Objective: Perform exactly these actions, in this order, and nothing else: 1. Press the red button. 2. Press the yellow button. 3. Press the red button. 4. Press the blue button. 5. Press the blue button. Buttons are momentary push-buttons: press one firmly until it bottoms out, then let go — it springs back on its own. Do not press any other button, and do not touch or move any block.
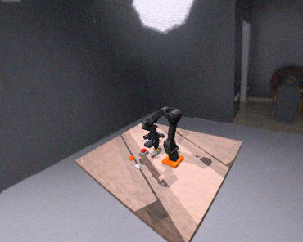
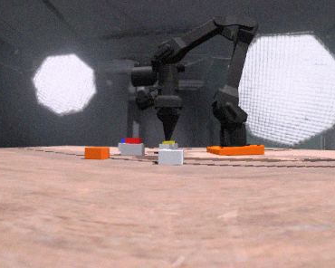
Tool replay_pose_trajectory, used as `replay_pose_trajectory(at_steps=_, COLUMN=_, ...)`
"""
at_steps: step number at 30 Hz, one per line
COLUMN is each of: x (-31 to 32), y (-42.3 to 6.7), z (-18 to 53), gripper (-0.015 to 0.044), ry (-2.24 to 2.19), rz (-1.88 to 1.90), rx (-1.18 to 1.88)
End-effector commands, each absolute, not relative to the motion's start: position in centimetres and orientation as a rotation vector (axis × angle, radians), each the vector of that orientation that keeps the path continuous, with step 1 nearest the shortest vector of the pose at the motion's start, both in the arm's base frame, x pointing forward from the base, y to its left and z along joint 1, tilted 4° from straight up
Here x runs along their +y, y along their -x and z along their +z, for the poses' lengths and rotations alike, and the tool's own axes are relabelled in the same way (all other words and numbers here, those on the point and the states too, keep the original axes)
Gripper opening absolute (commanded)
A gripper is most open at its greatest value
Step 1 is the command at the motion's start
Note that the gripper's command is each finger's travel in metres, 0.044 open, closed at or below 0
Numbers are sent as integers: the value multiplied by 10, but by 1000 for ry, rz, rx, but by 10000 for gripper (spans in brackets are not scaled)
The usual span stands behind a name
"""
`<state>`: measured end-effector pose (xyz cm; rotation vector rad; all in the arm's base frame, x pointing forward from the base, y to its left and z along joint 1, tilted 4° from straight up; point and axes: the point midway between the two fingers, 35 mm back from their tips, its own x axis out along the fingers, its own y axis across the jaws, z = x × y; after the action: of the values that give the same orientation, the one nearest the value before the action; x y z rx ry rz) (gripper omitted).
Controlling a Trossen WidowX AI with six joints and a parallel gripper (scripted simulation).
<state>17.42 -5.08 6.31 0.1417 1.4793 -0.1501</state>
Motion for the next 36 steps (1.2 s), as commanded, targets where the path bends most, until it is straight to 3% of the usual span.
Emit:
replay_pose_trajectory(at_steps=1, x=-50, y=-173, z=61, gripper=20, ry=-146, rz=-146, rx=1484)
replay_pose_trajectory(at_steps=13, x=-50, y=-173, z=61, gripper=20, ry=-146, rz=-146, rx=1484)
replay_pose_trajectory(at_steps=24, x=-49, y=-170, z=96, gripper=20, ry=-146, rz=-146, rx=1484)
replay_pose_trajectory(at_steps=30, x=-49, y=-166, z=154, gripper=20, ry=-146, rz=-146, rx=1484)
replay_pose_trajectory(at_steps=36, x=-48, y=-167, z=156, gripper=20, ry=-146, rz=-146, rx=1484)
